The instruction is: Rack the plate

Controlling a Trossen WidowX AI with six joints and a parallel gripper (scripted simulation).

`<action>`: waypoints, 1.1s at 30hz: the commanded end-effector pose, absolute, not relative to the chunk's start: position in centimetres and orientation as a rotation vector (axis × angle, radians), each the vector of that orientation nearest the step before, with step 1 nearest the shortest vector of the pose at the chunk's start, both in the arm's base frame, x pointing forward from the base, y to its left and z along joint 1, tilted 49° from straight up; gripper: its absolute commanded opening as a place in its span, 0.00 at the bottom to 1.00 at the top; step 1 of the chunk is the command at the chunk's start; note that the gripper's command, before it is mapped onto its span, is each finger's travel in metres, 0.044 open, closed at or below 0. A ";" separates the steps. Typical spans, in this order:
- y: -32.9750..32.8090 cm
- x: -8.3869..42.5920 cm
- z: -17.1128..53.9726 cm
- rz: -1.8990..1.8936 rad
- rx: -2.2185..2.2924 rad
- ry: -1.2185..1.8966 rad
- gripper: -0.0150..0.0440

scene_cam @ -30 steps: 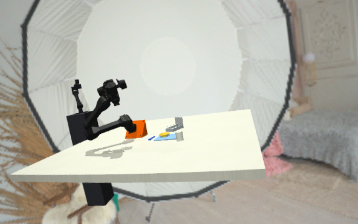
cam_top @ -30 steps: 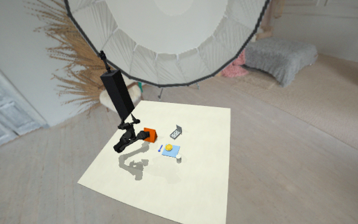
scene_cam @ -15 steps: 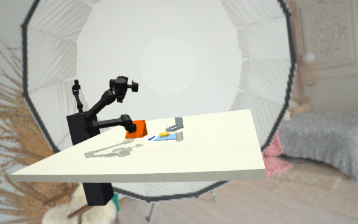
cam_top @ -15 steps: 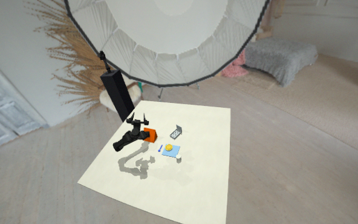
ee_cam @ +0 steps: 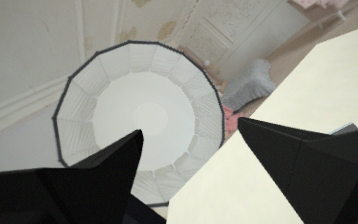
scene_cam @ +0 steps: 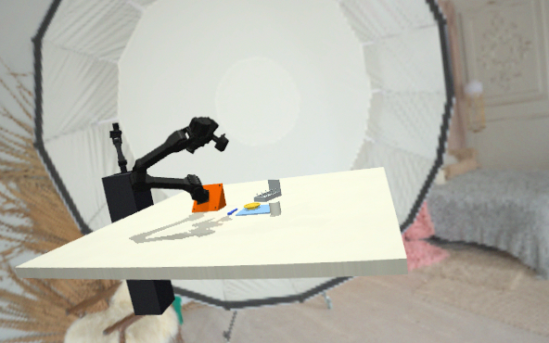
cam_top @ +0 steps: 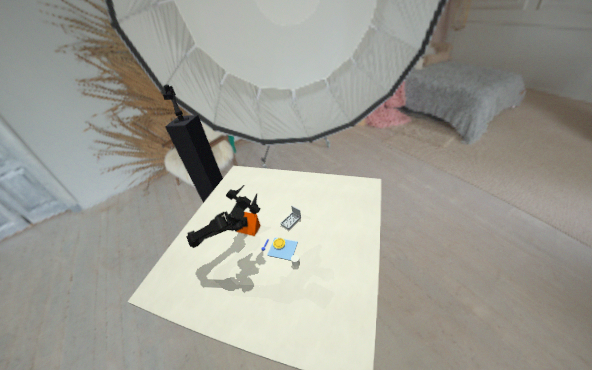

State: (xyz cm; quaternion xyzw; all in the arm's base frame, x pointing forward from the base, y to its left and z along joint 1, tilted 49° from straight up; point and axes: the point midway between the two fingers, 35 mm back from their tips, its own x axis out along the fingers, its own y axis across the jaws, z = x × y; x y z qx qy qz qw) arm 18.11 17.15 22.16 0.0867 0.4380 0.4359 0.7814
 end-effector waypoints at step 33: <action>1.6 25.9 9.7 -0.242 -0.141 1.474 0.93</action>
